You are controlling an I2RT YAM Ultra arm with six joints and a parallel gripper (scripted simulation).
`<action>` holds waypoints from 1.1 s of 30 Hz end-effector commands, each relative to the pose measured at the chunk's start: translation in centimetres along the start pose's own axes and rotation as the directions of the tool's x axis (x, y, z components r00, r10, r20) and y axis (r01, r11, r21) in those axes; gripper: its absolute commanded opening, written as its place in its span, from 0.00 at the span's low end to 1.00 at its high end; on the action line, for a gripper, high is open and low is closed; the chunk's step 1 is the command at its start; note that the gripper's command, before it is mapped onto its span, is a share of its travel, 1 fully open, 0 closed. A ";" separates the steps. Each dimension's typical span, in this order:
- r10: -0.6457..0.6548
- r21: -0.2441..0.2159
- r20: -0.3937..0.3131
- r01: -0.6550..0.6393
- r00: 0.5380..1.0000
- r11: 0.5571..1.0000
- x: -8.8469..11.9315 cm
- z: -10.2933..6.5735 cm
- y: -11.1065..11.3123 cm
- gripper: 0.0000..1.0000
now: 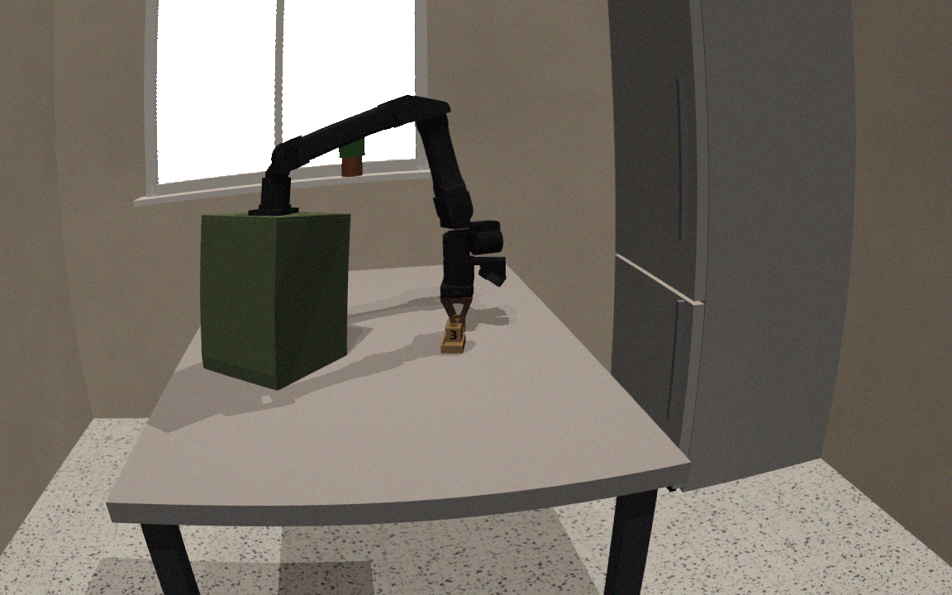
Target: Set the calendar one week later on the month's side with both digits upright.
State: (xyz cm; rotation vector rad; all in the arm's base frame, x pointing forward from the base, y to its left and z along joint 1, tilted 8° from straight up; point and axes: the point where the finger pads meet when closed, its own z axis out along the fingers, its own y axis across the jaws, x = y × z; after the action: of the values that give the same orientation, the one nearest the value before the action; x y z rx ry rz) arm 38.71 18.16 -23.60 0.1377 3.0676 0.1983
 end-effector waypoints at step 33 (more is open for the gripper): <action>0.000 -0.004 0.013 0.000 1.000 1.000 -0.5 -0.4 0.2 0.47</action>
State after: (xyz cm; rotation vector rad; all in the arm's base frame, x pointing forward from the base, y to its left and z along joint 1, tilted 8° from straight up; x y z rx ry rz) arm 38.71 18.17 -23.59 0.1379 3.0675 0.1983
